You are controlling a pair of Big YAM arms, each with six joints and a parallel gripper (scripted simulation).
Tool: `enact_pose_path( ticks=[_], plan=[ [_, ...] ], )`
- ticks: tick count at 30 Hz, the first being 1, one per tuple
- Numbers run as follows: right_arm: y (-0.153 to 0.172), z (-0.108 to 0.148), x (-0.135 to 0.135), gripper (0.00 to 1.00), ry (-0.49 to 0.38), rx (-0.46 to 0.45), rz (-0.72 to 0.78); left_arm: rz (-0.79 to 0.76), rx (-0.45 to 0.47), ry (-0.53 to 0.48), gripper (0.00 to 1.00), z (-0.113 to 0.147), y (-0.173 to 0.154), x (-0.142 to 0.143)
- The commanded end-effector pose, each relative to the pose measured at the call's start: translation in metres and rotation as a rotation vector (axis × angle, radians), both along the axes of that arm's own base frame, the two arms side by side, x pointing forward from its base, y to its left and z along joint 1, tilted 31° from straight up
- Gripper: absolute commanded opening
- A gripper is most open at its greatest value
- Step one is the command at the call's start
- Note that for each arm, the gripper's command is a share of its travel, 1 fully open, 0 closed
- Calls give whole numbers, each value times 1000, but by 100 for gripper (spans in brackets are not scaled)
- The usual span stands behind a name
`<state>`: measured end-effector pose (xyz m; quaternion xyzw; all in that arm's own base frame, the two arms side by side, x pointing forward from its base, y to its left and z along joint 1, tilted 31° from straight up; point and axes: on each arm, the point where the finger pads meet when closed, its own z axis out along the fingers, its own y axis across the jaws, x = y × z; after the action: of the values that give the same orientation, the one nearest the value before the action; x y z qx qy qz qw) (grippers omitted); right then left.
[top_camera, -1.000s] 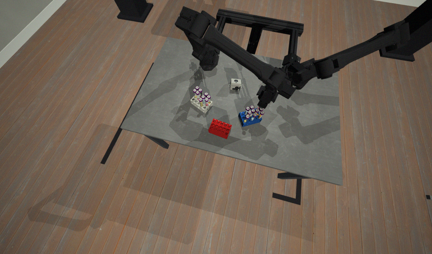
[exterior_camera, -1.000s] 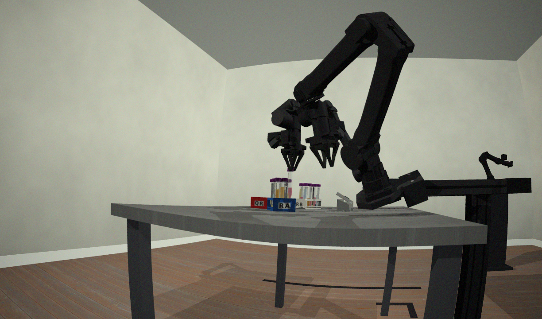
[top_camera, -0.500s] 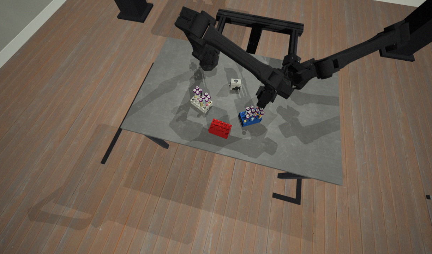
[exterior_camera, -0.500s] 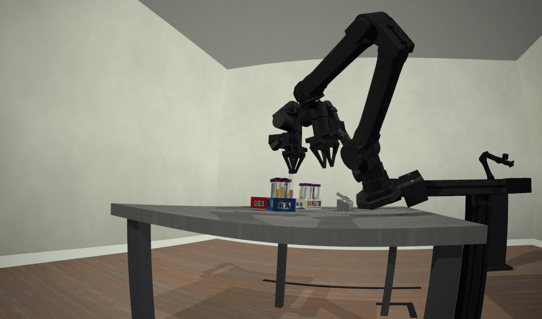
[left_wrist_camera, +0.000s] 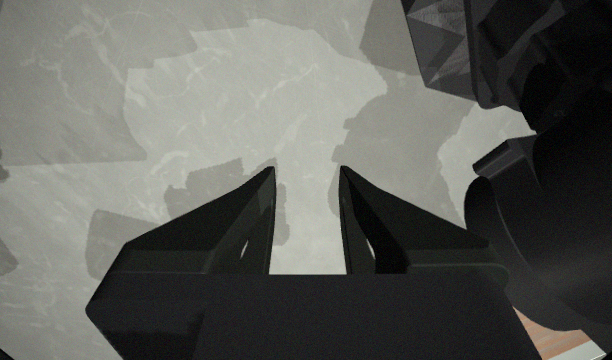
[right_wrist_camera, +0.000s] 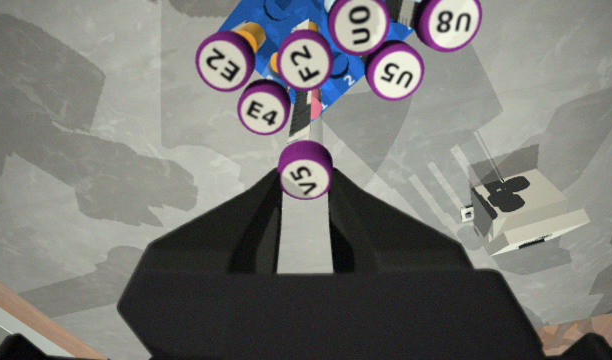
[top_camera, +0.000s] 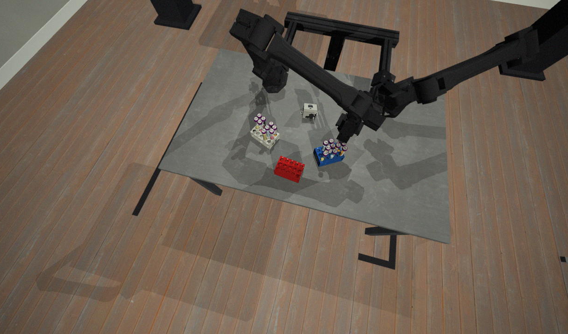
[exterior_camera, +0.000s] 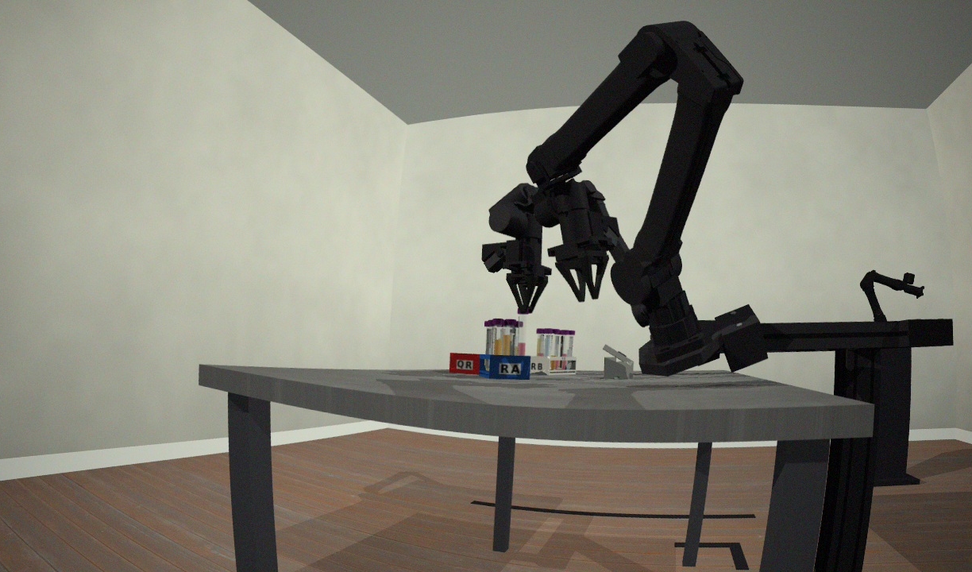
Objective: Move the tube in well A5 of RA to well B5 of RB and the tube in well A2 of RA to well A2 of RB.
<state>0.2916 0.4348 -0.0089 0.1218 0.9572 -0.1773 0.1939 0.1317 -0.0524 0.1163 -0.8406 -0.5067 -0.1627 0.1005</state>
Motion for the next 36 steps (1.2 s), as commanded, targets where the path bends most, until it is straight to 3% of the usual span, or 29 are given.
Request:
enact_pose_path(
  ticks=[1, 36],
  plan=[
    [-9, -6, 7, 0, 6, -10, -6, 0, -20, -18, 30, 9, -6, 6],
    [-7, -8, -1, 0, 5, -11, -3, 0, -20, -18, 30, 9, -6, 6]
  ],
)
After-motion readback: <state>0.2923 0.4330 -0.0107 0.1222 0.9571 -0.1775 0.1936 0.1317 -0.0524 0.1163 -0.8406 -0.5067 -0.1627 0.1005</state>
